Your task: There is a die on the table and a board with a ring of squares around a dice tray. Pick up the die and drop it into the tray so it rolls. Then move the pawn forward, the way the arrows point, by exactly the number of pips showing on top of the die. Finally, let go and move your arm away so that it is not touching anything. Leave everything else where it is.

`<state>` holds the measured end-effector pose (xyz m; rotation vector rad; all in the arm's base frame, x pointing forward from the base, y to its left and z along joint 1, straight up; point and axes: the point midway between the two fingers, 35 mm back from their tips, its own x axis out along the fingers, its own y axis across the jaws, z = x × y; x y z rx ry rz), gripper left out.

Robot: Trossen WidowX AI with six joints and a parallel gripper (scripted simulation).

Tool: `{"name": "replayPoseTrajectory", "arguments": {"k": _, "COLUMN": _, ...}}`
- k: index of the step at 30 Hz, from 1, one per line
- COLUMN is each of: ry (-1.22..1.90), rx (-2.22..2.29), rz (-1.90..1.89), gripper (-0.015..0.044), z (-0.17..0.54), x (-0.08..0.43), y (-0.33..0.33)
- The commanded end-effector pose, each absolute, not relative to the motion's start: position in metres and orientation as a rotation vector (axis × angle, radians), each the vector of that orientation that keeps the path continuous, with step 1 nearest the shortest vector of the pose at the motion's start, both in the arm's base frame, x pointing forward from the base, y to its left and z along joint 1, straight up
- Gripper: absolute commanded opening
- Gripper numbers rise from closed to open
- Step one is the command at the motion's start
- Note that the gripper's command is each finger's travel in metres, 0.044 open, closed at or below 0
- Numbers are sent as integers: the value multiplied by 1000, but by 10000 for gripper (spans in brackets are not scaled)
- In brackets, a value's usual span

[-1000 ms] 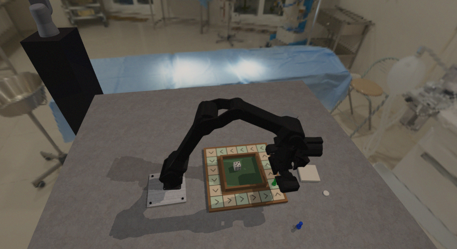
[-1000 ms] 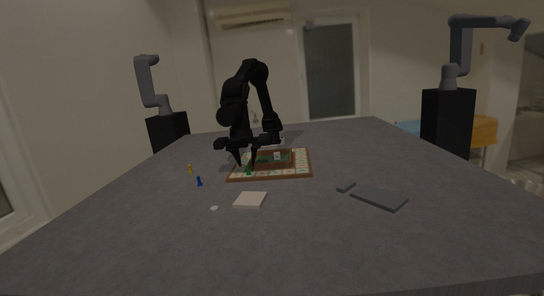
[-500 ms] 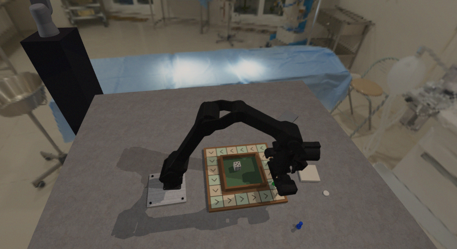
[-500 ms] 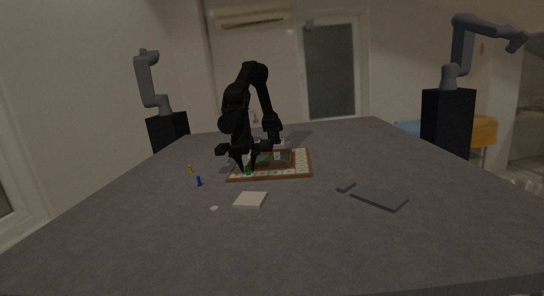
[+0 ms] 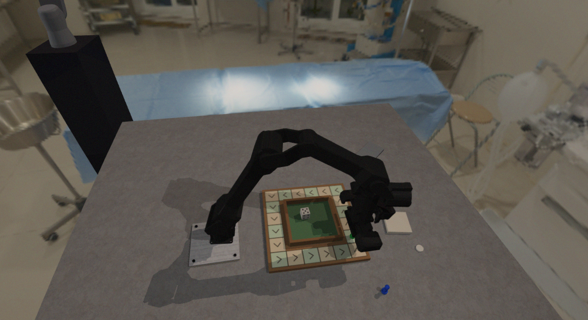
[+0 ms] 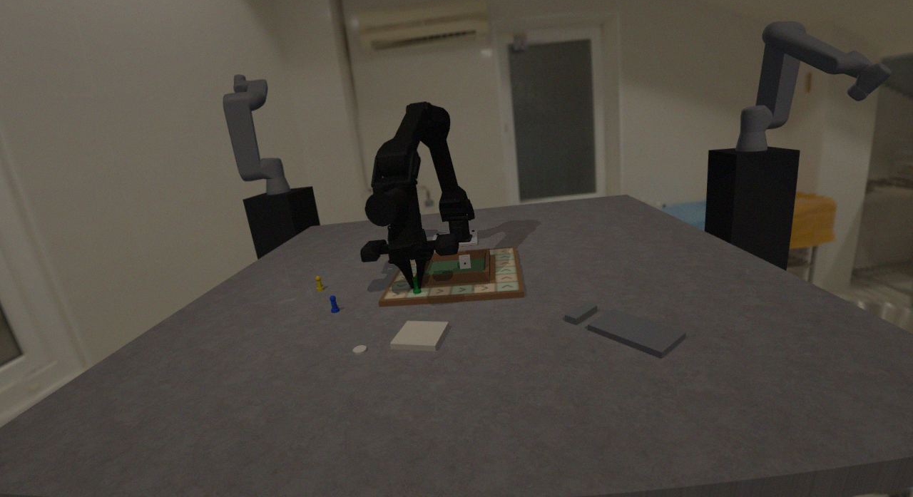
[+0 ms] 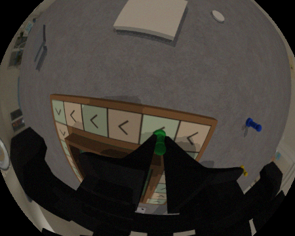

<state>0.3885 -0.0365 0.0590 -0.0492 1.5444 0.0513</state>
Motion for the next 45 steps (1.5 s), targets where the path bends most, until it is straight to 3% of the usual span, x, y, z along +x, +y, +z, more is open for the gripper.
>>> {"name": "replayPoseTrajectory", "arguments": {"k": 1, "ry": 1542, "rx": -52, "rz": 52, "gripper": 0, "z": 71, "x": 392, "y": -37}}
{"name": "replayPoseTrajectory", "arguments": {"k": 30, "ry": 1542, "rx": -52, "rz": 52, "gripper": 0, "z": 183, "x": 387, "y": -38}}
{"name": "replayPoseTrajectory", "arguments": {"k": 45, "ry": 1542, "rx": -46, "rz": 58, "gripper": 0, "z": 147, "x": 376, "y": 55}}
